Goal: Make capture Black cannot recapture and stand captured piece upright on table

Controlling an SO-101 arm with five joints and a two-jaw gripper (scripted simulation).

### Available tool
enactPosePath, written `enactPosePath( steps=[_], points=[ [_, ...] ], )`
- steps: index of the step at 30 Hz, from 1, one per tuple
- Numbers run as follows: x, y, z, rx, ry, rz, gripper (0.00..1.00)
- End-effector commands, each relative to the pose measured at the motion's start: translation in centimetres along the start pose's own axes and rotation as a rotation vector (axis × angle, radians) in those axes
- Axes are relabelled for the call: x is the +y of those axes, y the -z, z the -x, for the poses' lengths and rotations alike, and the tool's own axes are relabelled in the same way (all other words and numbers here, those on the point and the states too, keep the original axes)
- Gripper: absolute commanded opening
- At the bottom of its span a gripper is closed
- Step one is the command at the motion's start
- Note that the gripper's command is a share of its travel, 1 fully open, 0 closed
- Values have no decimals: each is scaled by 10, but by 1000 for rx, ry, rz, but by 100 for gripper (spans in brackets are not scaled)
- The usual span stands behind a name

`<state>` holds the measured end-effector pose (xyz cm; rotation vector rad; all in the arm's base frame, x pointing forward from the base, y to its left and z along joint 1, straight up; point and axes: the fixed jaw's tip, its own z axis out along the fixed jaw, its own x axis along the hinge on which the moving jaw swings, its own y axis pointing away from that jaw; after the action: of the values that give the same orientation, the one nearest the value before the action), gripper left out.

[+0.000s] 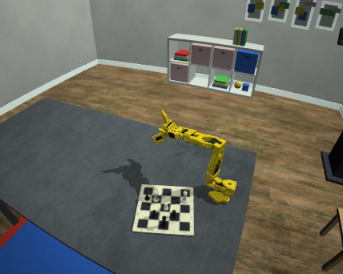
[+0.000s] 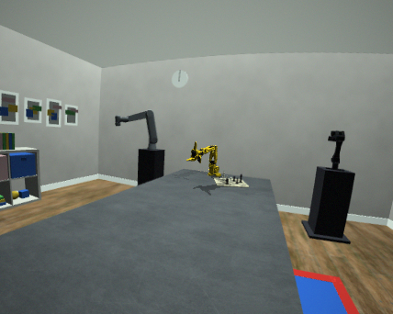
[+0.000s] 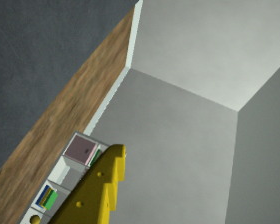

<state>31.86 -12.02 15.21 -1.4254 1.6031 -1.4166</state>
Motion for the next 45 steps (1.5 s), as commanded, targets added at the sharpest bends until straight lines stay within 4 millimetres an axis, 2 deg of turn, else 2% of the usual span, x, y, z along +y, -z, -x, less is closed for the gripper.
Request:
enactPosePath(
  steps=[1, 13, 21, 23, 28, 32, 33, 35, 36, 38, 40, 42, 45],
  points=[
    [-1, 1, 0, 1, -1, -5, 100],
    [-7, 3, 2, -5, -12, -20, 100],
    [-20, 17, 22, -71, -90, -31, 96],
    [-20, 17, 22, -71, -90, -31, 96],
    [-28, 35, 48, -156, -186, -14, 92],
    [-33, 57, 72, -245, -284, 15, 88],
    [-33, 57, 72, -245, -284, 15, 88],
    [-34, 71, 85, -294, -339, 37, 85],
    [-34, 71, 85, -294, -339, 37, 85],
    [-35, 86, 98, -346, -397, 65, 83],
    [-35, 86, 98, -346, -397, 65, 83],
    [-34, 102, 110, -398, -455, 99, 80],
    [-34, 110, 115, -424, -485, 118, 78]
  ],
)
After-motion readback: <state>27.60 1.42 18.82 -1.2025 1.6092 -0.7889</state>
